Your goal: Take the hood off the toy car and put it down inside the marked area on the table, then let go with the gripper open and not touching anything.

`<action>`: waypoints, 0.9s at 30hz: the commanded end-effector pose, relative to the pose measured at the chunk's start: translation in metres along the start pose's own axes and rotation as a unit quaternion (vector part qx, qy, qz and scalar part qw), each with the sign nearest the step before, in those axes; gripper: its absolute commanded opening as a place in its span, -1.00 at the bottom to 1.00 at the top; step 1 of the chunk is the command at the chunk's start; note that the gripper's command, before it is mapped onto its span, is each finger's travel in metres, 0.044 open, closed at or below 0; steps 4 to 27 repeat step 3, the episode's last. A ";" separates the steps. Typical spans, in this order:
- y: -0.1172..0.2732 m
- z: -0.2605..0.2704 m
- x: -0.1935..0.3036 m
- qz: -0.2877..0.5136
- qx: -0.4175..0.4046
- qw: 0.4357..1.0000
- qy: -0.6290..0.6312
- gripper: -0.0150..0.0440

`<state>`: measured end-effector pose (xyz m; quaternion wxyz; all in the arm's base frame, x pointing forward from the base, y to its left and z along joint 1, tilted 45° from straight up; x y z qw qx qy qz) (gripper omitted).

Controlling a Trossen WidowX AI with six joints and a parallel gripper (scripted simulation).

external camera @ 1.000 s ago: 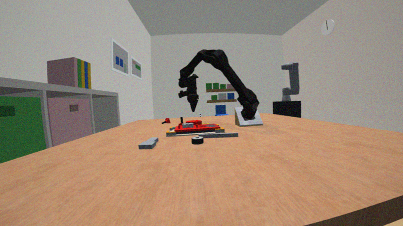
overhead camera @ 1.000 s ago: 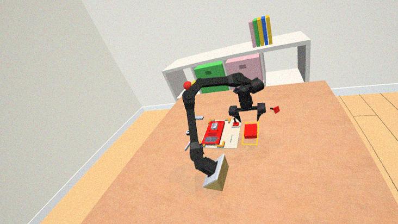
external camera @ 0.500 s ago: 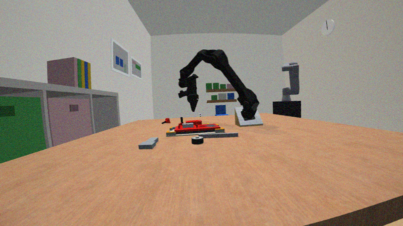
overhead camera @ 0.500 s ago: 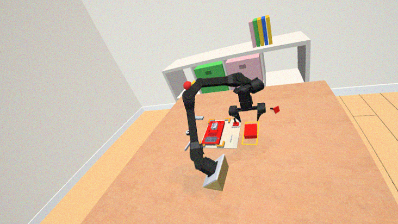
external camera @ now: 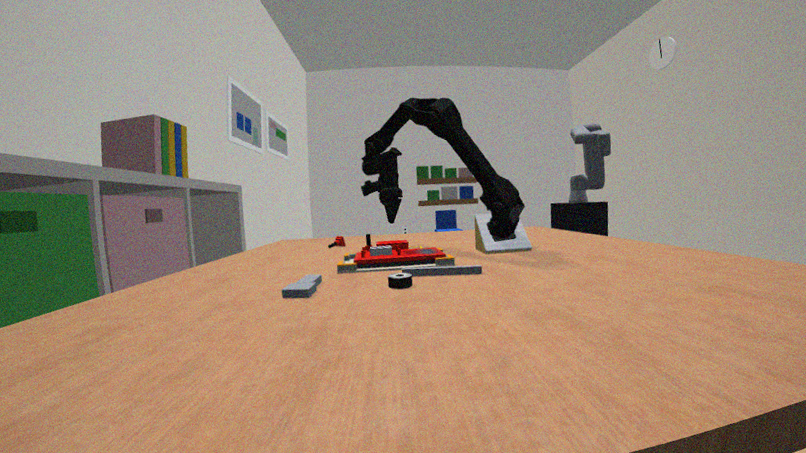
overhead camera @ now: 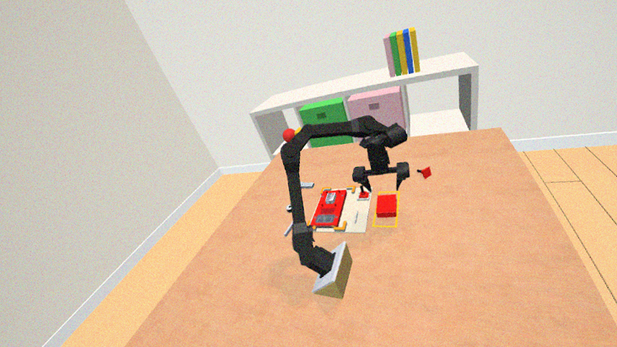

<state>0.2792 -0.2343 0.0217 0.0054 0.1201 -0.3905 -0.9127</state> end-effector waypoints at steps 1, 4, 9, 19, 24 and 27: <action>0.001 0.000 0.000 0.003 0.002 1.000 0.003 1.00; 0.001 0.000 0.000 0.003 0.002 1.000 0.003 1.00; 0.001 0.000 0.000 0.003 0.002 1.000 0.003 1.00; 0.001 0.000 0.000 0.003 0.002 1.000 0.003 1.00; 0.001 0.000 0.000 0.003 0.002 1.000 0.003 1.00; 0.001 0.000 0.000 0.003 0.002 1.000 0.003 1.00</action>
Point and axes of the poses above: the point midway between the two fingers, 35 mm back from their tips, its own y axis back along the fingers, its own z axis across the jaws, x = y × z, the point moved 9 cm from there along y, back along the fingers, and after that the axes turned 13 degrees about y, right-handed, at the moved point
